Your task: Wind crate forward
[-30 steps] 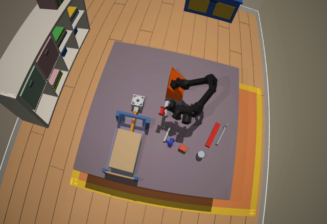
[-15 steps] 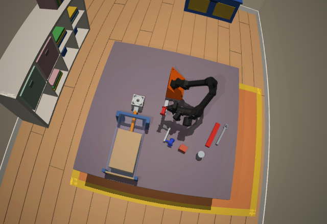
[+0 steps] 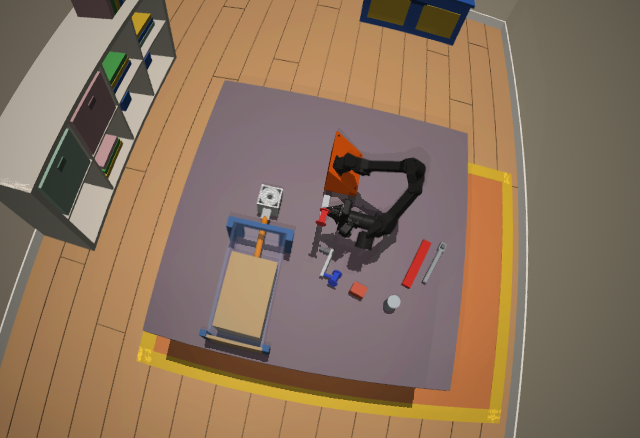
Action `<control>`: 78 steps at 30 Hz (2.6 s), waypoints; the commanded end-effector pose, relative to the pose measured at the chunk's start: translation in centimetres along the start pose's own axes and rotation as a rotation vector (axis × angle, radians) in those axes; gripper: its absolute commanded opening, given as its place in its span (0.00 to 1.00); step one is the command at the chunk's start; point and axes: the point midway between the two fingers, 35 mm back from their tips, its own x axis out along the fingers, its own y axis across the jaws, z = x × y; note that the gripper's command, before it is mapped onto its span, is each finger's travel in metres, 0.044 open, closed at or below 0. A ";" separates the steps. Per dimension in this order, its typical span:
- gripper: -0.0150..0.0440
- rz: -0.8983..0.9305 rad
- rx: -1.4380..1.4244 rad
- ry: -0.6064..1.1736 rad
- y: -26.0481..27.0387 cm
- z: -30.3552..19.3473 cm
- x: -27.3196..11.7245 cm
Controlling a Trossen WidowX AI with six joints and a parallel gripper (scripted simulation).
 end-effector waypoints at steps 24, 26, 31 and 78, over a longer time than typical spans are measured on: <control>0.25 0.043 0.020 -0.022 1.0 3.4 9.0; 0.25 0.042 0.019 -0.024 1.0 3.6 10.2; 0.25 0.033 0.017 -0.028 0.8 3.8 13.2; 0.25 -0.019 -0.001 -0.303 0.8 -0.6 21.8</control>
